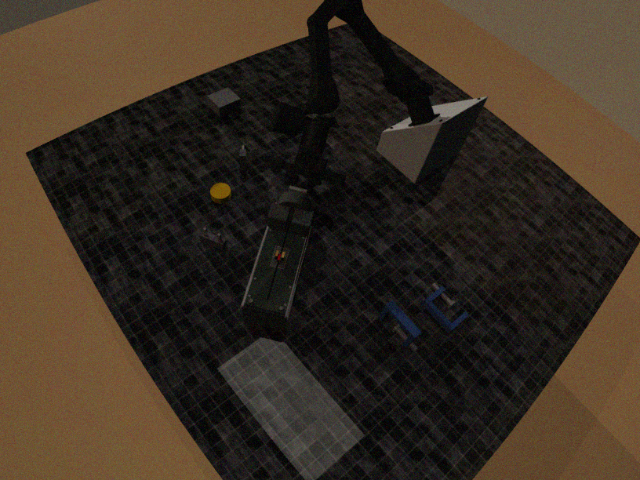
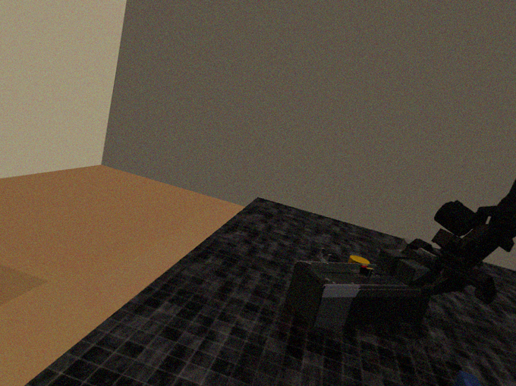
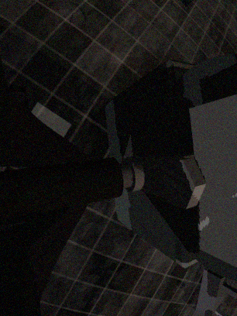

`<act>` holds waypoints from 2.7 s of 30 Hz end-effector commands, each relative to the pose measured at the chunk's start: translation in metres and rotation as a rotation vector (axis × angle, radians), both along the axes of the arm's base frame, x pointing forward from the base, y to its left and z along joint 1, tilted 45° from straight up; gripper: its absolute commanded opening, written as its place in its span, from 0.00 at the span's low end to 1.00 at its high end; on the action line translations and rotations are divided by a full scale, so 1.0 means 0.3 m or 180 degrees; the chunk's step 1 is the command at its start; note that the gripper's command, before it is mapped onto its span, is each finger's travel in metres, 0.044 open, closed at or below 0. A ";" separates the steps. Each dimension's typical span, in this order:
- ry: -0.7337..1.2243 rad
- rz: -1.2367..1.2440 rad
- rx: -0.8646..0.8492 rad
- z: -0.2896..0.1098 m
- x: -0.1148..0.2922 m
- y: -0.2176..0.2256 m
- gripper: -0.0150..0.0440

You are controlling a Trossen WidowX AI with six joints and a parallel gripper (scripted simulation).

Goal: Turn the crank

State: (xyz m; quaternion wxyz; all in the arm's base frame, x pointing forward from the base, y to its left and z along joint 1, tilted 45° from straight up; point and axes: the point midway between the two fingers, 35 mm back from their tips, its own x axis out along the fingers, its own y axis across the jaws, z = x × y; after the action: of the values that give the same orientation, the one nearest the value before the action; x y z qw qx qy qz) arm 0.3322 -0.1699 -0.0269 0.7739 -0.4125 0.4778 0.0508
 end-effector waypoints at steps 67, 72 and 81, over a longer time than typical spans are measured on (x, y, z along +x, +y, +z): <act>0.0058 0.0018 0.0053 0.023 -0.035 0.144 0.25; 0.0057 0.0018 0.0054 0.049 -0.028 0.162 0.25; 0.0055 0.0018 0.0054 0.095 -0.008 0.170 0.25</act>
State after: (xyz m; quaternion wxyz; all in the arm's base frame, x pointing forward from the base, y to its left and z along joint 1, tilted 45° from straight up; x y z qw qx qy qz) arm 0.3269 -0.1213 -0.0061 0.7709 -0.4053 0.4874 0.0621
